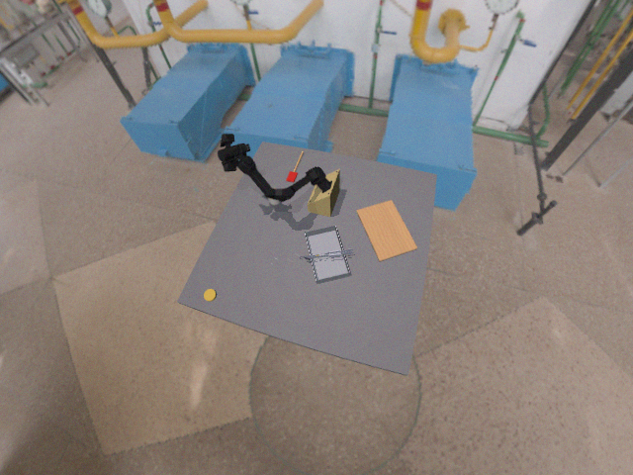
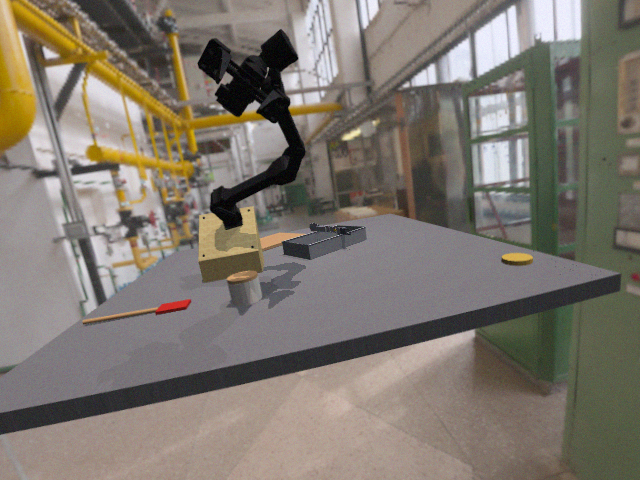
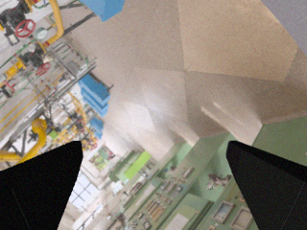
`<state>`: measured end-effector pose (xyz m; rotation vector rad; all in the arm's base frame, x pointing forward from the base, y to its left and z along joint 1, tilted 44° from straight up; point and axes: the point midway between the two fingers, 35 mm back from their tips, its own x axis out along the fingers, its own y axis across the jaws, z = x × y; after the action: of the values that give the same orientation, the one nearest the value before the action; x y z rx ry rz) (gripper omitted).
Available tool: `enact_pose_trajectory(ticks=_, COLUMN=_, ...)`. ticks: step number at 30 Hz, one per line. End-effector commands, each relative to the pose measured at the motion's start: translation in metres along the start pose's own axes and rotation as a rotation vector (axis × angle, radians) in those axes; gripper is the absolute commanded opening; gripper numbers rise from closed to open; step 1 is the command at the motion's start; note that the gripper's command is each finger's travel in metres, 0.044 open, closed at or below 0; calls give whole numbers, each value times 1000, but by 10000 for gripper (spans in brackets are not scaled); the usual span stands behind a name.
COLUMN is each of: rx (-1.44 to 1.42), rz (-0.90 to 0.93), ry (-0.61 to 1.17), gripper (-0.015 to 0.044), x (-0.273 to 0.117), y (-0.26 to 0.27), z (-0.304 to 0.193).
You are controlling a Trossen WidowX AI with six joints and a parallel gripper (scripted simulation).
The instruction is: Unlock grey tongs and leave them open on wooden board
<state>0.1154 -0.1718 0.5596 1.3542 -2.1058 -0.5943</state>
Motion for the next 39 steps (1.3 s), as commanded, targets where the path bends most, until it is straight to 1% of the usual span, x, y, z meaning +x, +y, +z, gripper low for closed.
enact_pose_trajectory(ticks=1, rx=9, rz=6, ry=-3, gripper=426, x=1, y=2, z=2)
enact_pose_trajectory(ticks=2, rx=23, rz=15, ry=-7, gripper=440, x=2, y=6, z=4)
enact_pose_trajectory(ticks=8, rx=192, rz=131, ry=-37, gripper=440, x=12, y=43, z=25)
enact_pose_trajectory(ticks=14, rx=500, rz=388, ry=-85, gripper=440, x=21, y=120, z=74)
enact_pose_trajectory(ticks=19, rx=779, rz=632, ry=-68, gripper=440, x=7, y=183, z=119)
enact_pose_trajectory(ticks=22, rx=828, rz=750, ry=-56, gripper=440, x=-6, y=206, z=136)
enact_pose_trajectory(ticks=27, rx=988, rz=963, ry=20, gripper=440, x=-37, y=247, z=168)
enact_pose_trajectory(ticks=30, rx=1104, rz=1118, ry=100, gripper=440, x=-65, y=273, z=189)
enact_pose_trajectory(ticks=34, rx=1246, rz=1330, ry=233, gripper=440, x=-113, y=302, z=218)
enact_pose_trajectory(ticks=39, rx=1275, rz=1510, ry=328, gripper=440, x=-158, y=313, z=237)
